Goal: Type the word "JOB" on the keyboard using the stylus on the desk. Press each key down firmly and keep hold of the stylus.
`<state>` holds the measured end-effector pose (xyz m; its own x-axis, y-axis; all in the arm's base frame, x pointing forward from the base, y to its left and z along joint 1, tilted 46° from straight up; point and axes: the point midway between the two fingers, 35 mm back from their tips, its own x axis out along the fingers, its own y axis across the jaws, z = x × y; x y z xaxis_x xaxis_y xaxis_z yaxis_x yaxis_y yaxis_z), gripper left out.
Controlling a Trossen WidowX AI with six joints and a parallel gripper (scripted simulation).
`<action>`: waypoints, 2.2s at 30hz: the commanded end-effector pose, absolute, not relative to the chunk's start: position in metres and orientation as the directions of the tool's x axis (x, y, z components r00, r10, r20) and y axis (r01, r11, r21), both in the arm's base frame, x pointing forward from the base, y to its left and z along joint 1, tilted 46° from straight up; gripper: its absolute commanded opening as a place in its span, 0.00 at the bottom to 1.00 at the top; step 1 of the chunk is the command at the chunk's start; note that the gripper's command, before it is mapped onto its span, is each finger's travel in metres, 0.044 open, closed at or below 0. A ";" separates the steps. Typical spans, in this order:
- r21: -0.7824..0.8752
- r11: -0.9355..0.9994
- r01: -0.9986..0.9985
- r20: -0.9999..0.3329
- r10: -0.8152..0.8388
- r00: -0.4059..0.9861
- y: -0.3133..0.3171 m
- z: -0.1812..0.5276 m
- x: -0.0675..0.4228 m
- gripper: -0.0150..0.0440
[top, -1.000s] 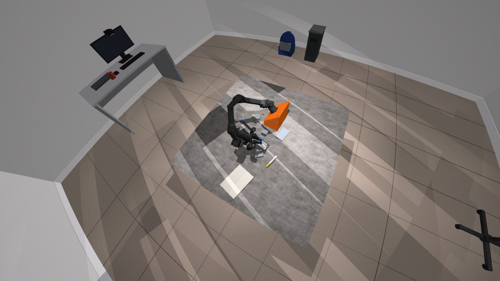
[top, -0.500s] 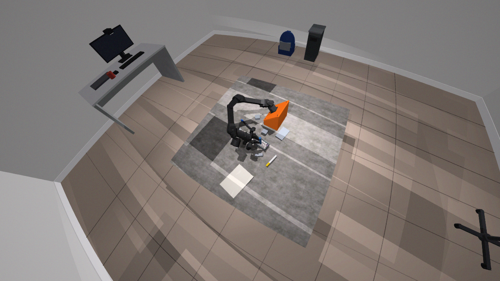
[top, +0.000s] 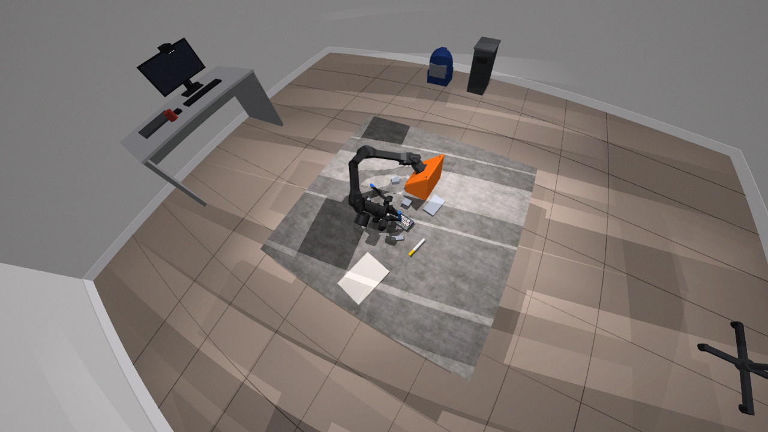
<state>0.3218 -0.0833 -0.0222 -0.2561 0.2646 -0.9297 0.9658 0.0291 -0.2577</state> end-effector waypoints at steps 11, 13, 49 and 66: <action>-0.256 0.031 0.966 -0.931 0.259 -0.255 -0.087 -0.025 0.322 0.39; -0.256 0.031 0.966 -0.931 0.259 -0.255 -0.088 -0.025 0.322 0.39; -0.256 0.031 0.966 -0.931 0.259 -0.255 -0.091 -0.028 0.321 0.39; -0.257 0.044 0.965 -0.931 0.255 -0.260 -0.064 -0.005 0.325 0.39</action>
